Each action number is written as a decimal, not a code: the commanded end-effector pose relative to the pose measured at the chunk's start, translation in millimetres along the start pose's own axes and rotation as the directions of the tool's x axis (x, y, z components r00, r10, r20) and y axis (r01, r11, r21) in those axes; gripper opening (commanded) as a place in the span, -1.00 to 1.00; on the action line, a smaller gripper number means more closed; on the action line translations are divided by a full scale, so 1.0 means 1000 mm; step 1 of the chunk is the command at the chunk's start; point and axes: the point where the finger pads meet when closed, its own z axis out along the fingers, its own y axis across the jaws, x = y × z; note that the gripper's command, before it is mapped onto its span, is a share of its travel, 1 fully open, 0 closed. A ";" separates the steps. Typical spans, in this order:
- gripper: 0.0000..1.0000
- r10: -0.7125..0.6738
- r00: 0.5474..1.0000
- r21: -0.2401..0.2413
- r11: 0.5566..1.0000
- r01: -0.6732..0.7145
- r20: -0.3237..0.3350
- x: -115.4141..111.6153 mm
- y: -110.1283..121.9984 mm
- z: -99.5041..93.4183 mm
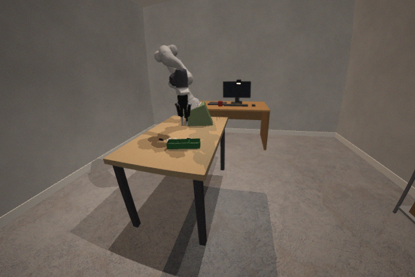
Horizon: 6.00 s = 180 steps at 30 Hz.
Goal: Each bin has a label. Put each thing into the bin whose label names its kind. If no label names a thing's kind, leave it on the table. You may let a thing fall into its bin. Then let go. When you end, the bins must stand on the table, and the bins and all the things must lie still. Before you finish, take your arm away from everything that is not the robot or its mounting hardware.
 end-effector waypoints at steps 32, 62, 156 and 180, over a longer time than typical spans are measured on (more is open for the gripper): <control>-0.65 0.752 0.657 -0.042 0.659 -0.751 0.048 0.006 0.235 0.085; -0.65 0.978 0.202 -0.011 0.203 -0.979 0.050 0.010 0.249 0.091; -0.65 0.997 -0.067 0.026 -0.068 -0.997 0.024 0.013 0.247 0.163; -0.89 0.997 -0.067 0.026 -0.068 -0.997 0.024 0.009 0.249 0.166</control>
